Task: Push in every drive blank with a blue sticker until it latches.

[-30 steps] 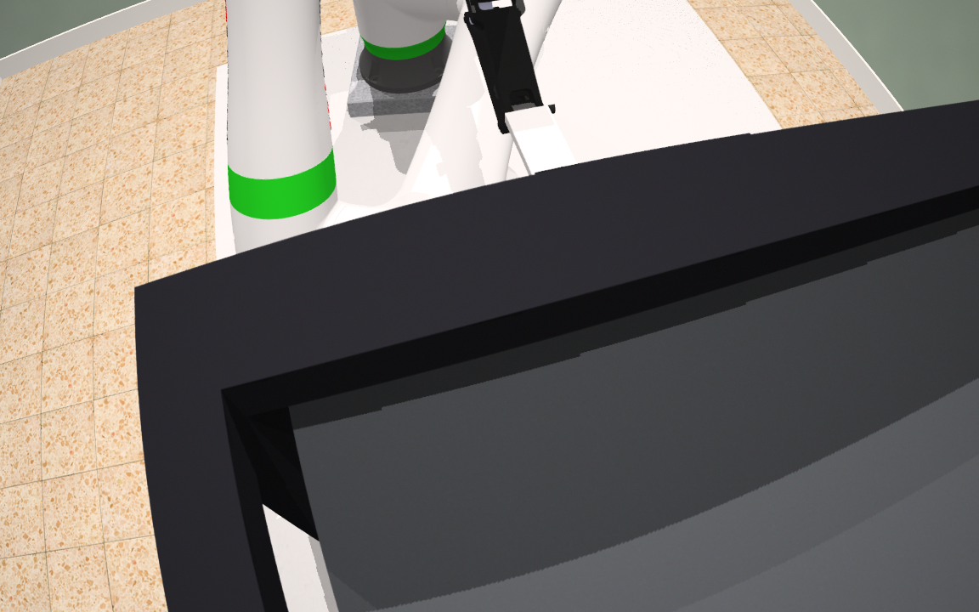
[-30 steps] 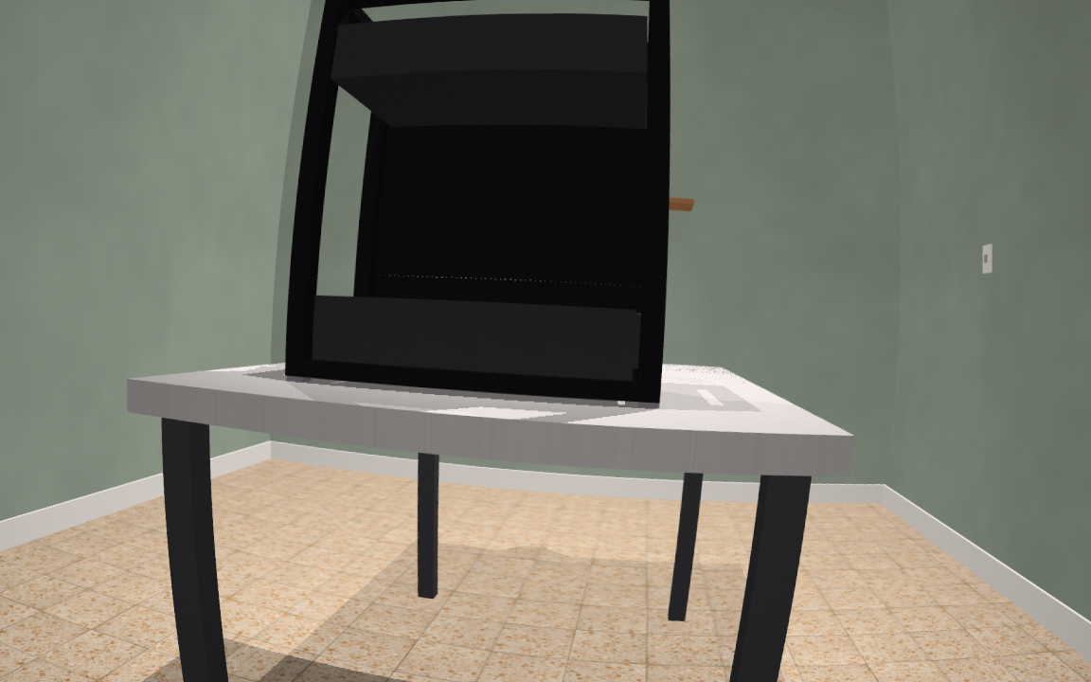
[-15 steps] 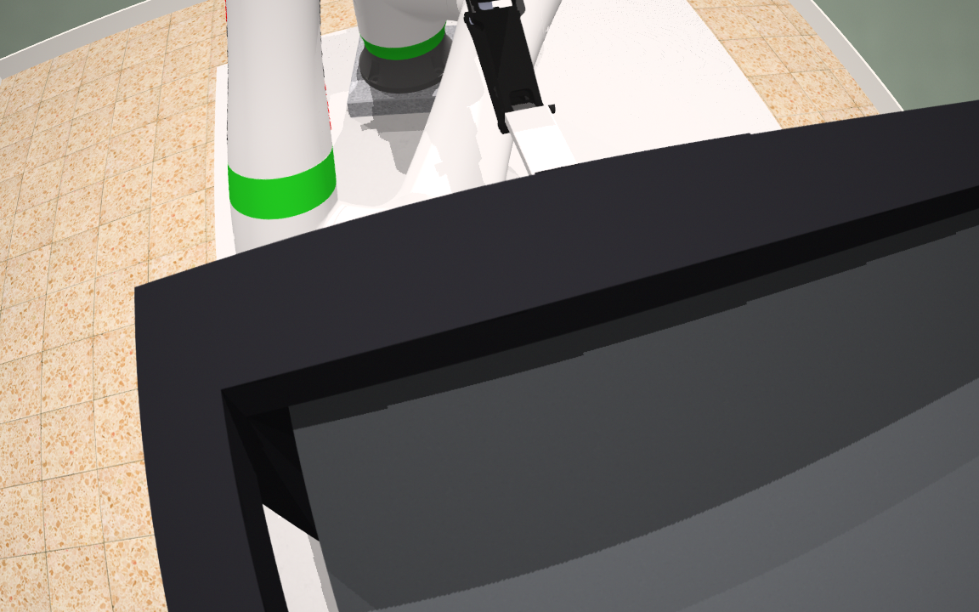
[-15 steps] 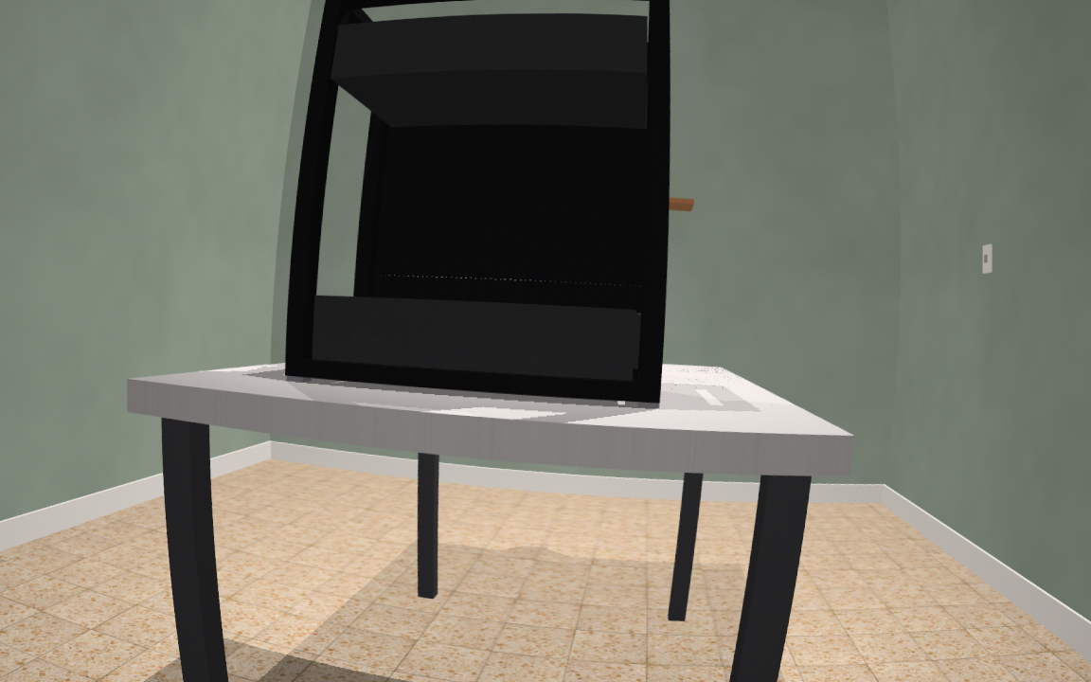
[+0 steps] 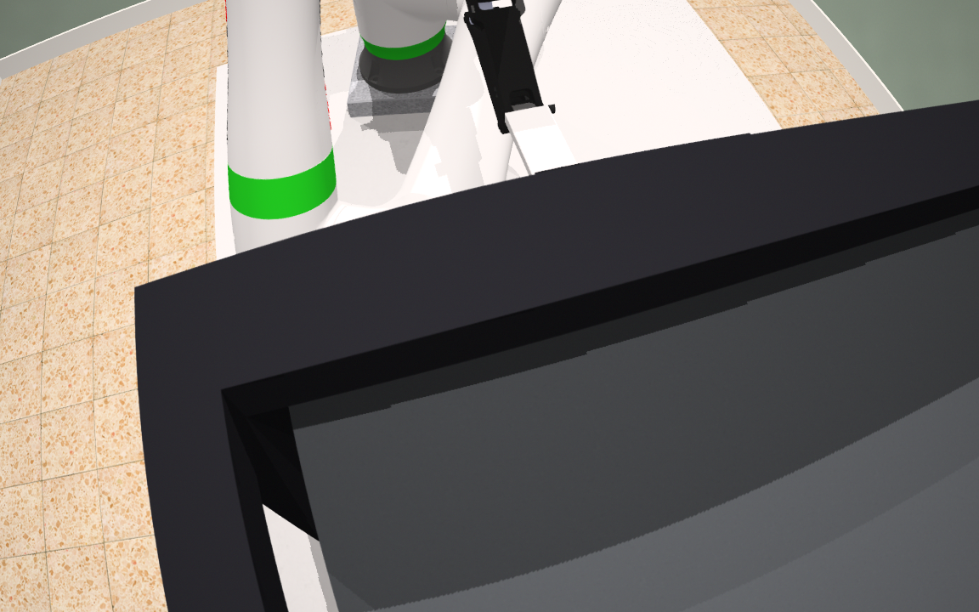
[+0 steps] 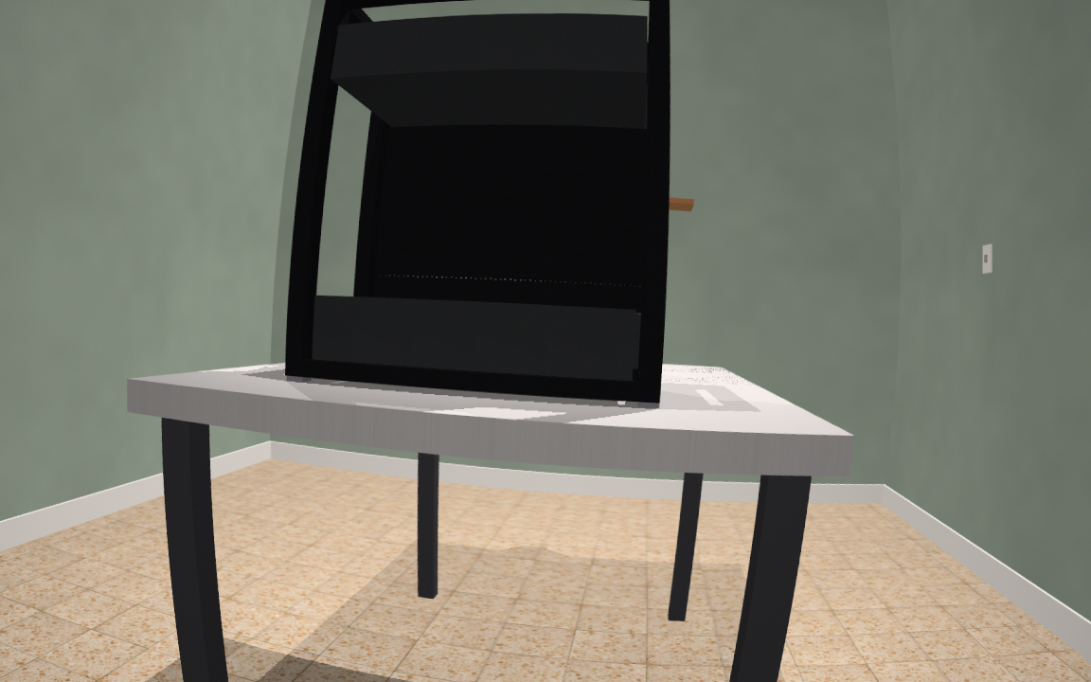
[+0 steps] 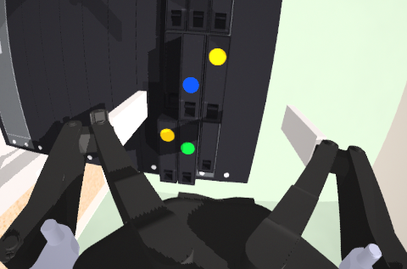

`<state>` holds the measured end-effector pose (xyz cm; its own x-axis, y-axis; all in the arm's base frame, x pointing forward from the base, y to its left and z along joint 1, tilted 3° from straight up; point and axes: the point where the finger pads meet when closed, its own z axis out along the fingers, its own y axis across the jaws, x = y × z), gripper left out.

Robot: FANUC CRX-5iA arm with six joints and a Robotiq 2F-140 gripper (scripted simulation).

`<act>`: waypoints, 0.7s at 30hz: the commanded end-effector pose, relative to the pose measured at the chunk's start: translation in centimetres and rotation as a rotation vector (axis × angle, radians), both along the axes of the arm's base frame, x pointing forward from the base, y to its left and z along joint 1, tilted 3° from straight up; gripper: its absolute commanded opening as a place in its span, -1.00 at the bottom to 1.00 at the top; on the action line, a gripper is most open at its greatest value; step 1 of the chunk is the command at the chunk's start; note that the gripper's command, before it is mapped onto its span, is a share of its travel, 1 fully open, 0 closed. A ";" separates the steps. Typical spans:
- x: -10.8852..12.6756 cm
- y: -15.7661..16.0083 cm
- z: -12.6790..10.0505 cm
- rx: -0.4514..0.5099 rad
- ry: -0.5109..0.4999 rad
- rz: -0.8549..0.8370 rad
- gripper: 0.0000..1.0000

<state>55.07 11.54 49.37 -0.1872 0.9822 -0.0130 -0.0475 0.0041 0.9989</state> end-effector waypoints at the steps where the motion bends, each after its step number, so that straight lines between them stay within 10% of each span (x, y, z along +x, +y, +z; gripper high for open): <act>1: 0.0 0.0 0.0 0.000 0.000 0.000 1.00; 21: 1.6 -6.4 -2.1 0.000 0.000 0.000 1.00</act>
